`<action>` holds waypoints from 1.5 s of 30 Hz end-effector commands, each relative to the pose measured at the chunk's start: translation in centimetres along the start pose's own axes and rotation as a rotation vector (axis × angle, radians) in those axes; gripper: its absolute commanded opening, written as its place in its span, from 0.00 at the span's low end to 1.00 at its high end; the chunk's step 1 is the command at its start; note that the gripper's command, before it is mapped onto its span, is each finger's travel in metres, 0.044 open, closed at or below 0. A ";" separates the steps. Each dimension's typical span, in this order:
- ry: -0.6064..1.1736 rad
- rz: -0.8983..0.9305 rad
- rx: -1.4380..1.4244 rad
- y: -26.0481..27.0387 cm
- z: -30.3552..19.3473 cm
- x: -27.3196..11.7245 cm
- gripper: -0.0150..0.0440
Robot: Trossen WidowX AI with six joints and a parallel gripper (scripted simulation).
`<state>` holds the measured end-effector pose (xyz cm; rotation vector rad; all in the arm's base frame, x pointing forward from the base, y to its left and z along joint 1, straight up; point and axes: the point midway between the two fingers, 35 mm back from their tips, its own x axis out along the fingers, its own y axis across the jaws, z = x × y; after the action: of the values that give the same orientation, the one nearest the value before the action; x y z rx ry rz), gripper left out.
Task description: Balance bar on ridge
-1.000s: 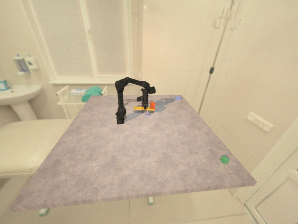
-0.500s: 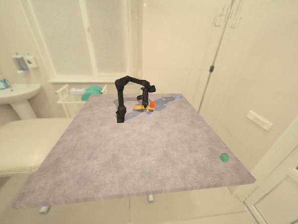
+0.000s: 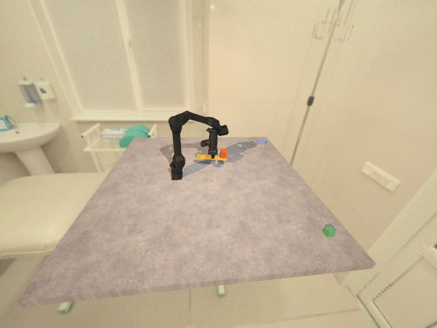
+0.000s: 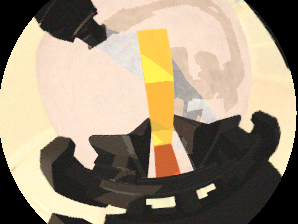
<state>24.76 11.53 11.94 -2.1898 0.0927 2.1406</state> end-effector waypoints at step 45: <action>0.003 -0.001 -0.004 0.0 0.0 0.4 0.25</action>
<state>24.79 11.52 11.66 -2.1918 0.0913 2.1376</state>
